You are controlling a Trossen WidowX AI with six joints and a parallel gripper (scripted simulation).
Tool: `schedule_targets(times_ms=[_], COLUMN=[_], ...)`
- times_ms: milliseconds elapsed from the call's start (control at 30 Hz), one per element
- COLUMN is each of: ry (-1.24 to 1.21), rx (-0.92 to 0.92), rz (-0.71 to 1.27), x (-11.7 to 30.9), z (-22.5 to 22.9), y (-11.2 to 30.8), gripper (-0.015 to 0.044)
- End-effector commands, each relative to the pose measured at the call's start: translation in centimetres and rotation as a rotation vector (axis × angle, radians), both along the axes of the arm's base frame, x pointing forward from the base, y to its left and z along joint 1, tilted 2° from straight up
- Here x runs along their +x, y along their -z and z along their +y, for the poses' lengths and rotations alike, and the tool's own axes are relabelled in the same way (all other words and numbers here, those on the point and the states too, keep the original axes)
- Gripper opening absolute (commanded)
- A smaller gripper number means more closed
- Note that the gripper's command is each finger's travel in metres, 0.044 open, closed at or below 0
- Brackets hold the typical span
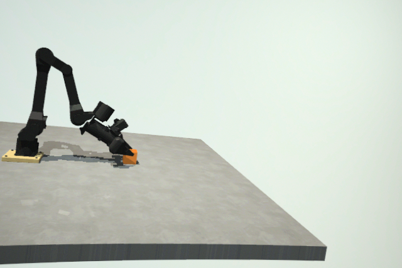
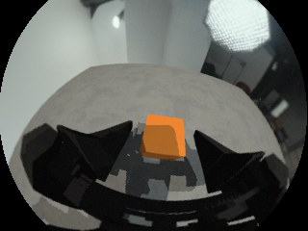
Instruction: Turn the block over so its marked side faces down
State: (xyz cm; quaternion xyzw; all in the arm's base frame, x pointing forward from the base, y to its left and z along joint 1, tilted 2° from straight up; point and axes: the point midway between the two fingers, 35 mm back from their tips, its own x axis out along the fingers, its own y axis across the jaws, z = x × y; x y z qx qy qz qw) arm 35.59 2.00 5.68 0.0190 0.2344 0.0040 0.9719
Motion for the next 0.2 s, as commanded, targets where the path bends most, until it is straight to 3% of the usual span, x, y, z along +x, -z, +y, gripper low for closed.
schedule_targets(times_ms=[0, 167], ry=[0.003, 0.003], rx=[0.001, 0.001], rz=[-0.003, -0.003], x=[0.03, 0.03], z=[-0.03, -0.03], y=[-0.07, -0.07], gripper=[0.0440, 0.0440])
